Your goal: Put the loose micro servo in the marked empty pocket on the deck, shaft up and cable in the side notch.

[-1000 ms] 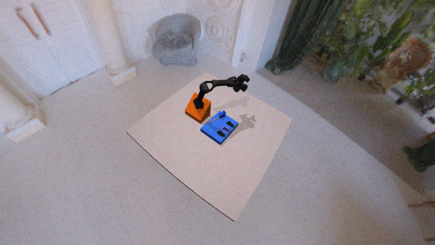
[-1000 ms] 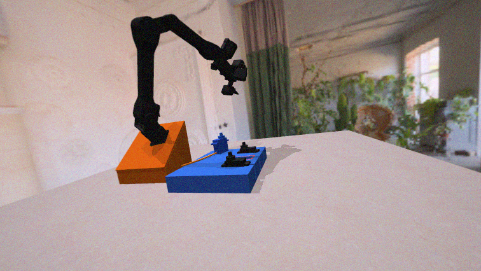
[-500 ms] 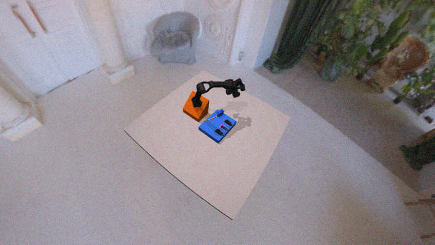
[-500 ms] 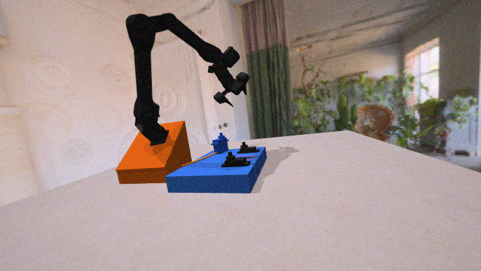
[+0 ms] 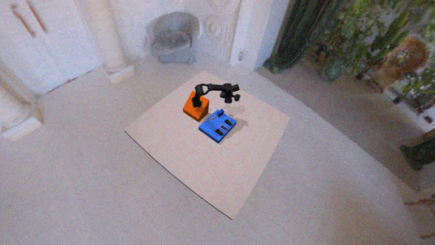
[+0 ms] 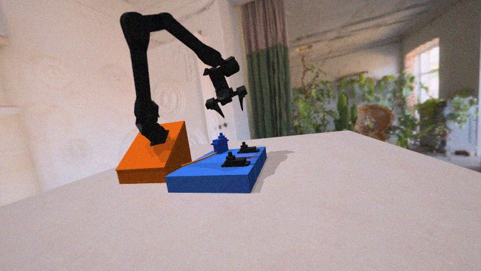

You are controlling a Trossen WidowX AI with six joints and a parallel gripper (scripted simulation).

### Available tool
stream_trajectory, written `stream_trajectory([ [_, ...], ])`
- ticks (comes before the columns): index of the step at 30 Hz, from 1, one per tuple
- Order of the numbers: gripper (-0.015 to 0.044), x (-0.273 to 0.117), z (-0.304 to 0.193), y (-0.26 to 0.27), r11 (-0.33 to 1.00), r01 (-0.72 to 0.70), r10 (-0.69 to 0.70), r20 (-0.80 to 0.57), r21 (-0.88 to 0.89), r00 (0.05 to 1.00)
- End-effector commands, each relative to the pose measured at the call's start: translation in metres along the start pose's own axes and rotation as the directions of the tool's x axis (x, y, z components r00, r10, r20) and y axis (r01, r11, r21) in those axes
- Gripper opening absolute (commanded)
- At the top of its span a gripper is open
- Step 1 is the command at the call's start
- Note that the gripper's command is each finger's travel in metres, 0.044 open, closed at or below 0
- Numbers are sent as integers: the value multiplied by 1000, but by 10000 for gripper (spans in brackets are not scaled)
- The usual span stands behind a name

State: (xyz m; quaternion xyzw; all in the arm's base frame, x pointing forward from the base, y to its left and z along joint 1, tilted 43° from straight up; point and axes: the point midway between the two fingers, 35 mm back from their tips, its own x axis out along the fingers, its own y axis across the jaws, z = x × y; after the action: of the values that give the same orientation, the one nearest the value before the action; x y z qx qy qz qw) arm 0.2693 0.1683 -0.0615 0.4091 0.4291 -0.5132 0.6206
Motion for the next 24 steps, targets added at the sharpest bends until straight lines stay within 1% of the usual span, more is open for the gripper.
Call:
stream_trajectory([
  [1, 440, 3, 30, -16, 991, 41, -53, 98, 125, 994],
  [9, 440, 1, 73, -41, 945, 53, -139, 248, 324, 959],
  [17, 440, -6, 113, -65, 876, 4, -215, 384, 482, 898],
  [24, 440, -6, 116, -67, 870, -2, -221, 395, 493, 892],
])
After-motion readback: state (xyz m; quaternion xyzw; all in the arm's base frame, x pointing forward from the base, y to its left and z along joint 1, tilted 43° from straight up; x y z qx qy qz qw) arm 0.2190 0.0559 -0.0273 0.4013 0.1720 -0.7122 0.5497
